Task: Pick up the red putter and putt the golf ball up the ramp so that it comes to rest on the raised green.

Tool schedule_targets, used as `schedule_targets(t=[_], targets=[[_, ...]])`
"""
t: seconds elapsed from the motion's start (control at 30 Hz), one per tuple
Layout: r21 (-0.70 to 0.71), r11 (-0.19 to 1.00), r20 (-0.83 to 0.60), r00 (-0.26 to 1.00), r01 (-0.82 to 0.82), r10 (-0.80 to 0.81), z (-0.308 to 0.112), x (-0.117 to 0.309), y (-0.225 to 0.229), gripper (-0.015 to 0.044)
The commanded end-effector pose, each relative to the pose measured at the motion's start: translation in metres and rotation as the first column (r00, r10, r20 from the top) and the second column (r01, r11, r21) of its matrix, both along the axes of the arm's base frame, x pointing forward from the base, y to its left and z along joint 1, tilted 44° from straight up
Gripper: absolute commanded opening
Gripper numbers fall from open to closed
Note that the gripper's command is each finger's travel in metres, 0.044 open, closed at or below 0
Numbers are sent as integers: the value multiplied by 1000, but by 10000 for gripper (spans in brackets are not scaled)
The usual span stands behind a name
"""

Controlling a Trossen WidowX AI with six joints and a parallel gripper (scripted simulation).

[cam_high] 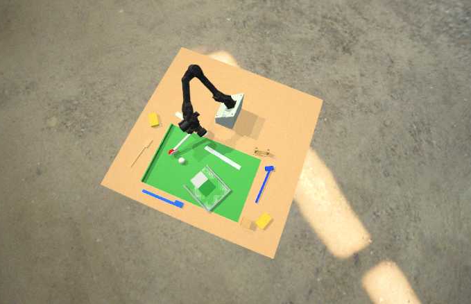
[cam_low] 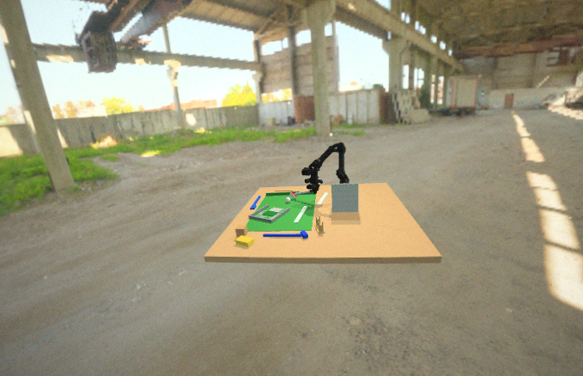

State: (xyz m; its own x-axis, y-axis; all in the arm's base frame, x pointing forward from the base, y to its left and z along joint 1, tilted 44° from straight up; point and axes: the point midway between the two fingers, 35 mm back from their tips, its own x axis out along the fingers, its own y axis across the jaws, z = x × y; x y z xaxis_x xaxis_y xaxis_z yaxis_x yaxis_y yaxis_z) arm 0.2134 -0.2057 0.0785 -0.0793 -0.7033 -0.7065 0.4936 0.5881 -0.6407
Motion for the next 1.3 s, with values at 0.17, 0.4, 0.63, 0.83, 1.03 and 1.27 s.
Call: schedule_targets(t=[0.17, 0.4, 0.63, 0.83, 1.03, 1.27], targets=[[-1, 1000, 1, 1000, 0, 0, 2, -2, -2, 0], [17, 1000, 8, 1000, -1, 1, -43, 41, 39, 0], [5, 1000, 11, 1000, -4, 4, -83, 64, 80, 0], [6, 1000, 12, 1000, -4, 4, -79, 66, 84, 0], [9, 1000, 12, 1000, -4, 4, -57, 69, 106, 0], [8, 1000, 12, 1000, -4, 4, -40, 69, 122, 0]])
